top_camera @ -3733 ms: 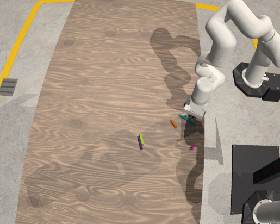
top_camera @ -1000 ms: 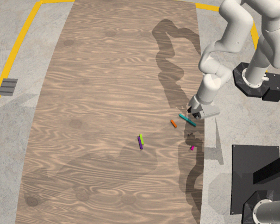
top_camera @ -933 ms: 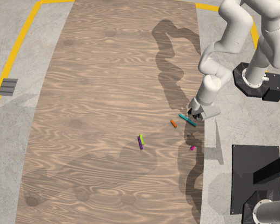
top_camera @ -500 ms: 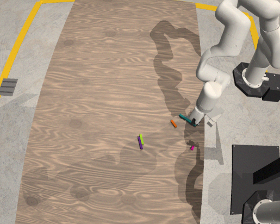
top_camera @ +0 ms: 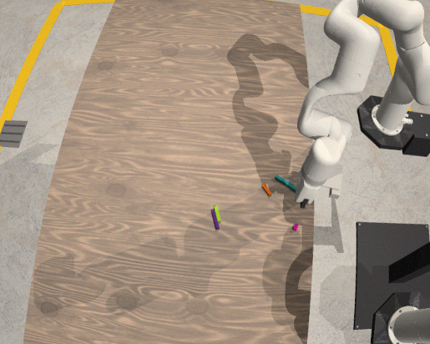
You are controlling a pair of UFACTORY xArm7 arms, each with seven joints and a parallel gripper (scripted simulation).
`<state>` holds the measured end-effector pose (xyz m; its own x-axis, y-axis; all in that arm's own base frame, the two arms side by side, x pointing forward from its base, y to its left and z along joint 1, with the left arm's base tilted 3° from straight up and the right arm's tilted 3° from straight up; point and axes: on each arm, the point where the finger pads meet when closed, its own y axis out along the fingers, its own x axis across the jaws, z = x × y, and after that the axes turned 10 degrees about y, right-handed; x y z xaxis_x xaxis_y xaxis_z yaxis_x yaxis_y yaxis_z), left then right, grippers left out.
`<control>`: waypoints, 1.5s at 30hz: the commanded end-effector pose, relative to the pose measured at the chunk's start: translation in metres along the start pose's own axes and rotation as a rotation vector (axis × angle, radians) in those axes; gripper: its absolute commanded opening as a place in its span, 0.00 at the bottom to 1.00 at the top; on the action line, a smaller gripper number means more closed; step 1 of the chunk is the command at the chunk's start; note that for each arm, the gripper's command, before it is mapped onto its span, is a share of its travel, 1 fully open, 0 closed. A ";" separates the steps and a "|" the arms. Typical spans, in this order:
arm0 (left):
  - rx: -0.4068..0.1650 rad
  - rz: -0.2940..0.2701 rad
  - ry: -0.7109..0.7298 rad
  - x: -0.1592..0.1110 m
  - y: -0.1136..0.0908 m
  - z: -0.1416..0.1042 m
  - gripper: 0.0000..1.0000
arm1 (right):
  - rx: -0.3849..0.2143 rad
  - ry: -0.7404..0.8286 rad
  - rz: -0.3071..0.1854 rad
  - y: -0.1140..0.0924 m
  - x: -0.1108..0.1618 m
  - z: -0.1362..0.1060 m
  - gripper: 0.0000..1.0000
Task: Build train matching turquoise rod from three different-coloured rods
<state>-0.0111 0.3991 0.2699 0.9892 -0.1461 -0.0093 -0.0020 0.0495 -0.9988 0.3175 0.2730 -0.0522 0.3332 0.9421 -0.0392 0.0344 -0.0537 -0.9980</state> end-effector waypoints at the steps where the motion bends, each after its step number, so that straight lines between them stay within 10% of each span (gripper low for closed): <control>1: 0.005 0.000 0.000 0.000 -0.002 0.001 1.00 | 0.015 -0.167 0.003 -0.001 0.011 0.002 0.06; 33: 0.005 0.000 0.000 0.000 -0.002 0.001 1.00 | 0.015 -1.279 -0.006 -0.001 0.082 0.024 0.06; 45: 0.005 0.000 0.000 0.000 -0.002 0.001 1.00 | 0.015 -1.356 -0.007 -0.001 0.087 0.025 0.06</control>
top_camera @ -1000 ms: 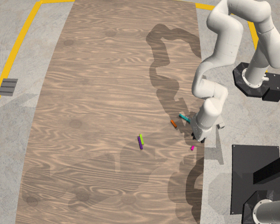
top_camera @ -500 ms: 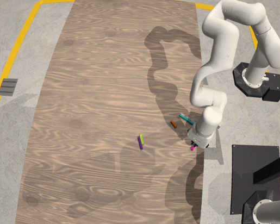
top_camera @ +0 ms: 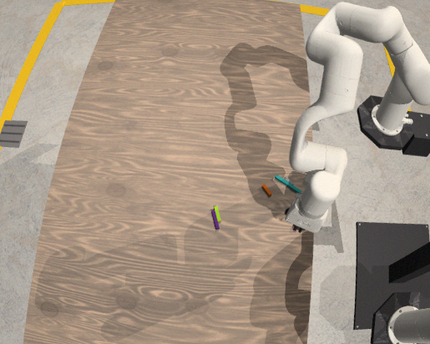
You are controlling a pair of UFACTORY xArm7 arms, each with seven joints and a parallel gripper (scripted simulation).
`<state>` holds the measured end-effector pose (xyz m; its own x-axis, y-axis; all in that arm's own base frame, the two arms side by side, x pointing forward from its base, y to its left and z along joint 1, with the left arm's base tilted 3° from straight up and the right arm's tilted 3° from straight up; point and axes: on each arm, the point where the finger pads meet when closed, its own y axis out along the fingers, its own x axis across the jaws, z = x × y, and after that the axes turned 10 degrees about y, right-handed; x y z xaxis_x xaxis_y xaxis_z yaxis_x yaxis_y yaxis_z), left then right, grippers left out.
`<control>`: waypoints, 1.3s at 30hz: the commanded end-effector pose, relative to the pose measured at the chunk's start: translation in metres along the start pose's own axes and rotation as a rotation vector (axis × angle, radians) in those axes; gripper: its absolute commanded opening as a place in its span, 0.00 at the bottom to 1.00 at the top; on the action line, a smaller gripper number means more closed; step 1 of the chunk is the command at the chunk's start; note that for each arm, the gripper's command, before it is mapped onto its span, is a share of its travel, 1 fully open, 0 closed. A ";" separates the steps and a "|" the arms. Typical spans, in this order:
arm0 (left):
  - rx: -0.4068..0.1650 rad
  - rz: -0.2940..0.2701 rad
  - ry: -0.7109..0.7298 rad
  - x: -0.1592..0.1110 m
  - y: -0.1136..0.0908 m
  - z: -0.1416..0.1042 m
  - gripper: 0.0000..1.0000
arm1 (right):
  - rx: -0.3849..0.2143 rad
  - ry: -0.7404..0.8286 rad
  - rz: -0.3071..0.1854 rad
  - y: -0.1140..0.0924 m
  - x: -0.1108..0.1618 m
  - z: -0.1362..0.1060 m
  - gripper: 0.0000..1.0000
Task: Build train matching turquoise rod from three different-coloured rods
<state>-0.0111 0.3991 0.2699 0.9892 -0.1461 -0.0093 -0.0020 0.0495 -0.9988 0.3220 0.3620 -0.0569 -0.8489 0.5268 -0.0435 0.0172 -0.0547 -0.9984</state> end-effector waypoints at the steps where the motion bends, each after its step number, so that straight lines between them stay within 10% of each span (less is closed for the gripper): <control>1: 0.005 0.000 0.000 0.000 -0.002 0.001 1.00 | -0.003 -0.002 0.000 -0.001 0.000 -0.002 0.06; 18: 0.005 0.000 0.000 0.000 -0.002 0.001 1.00 | -0.002 -0.003 0.000 0.005 0.000 -0.002 0.06; 39: 0.005 0.000 0.000 0.000 -0.002 0.001 1.00 | -0.002 -0.003 0.000 0.078 0.000 -0.002 0.06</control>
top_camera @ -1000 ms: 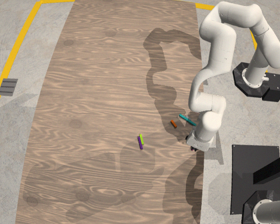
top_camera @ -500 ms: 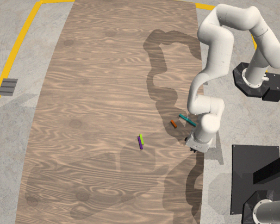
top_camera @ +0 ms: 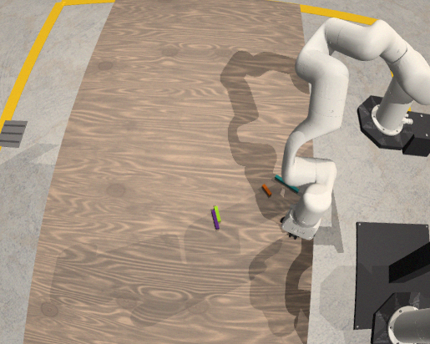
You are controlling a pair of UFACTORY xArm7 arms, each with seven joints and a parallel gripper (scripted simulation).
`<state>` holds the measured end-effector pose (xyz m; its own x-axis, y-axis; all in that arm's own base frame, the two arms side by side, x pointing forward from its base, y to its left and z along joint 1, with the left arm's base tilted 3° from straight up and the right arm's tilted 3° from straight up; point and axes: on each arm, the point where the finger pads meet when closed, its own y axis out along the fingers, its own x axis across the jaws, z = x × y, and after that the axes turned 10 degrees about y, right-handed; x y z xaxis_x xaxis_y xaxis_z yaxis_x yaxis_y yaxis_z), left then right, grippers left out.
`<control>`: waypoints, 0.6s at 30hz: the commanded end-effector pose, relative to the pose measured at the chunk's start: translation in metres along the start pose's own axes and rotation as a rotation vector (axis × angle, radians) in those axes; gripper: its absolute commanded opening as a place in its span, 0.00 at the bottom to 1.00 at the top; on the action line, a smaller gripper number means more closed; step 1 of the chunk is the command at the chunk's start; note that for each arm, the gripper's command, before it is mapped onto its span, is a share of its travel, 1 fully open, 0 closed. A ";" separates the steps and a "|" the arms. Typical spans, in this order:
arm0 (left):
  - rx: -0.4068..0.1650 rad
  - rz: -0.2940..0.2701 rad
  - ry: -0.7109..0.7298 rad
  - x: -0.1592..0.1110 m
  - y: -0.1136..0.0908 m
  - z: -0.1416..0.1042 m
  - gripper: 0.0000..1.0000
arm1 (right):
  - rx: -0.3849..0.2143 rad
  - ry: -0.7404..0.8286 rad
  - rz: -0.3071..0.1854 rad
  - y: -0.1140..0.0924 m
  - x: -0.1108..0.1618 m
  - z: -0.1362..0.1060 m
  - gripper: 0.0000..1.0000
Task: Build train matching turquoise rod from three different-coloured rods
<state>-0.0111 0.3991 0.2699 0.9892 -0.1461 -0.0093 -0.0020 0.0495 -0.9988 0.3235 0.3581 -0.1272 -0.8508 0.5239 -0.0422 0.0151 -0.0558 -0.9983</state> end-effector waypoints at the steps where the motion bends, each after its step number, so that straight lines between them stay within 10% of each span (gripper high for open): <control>1: 0.005 0.000 0.000 0.000 -0.002 0.001 1.00 | -0.004 0.000 0.001 0.010 0.000 -0.002 0.06; 18: 0.005 0.000 0.000 0.000 -0.002 0.001 1.00 | -0.004 0.000 0.001 0.016 0.000 -0.002 0.06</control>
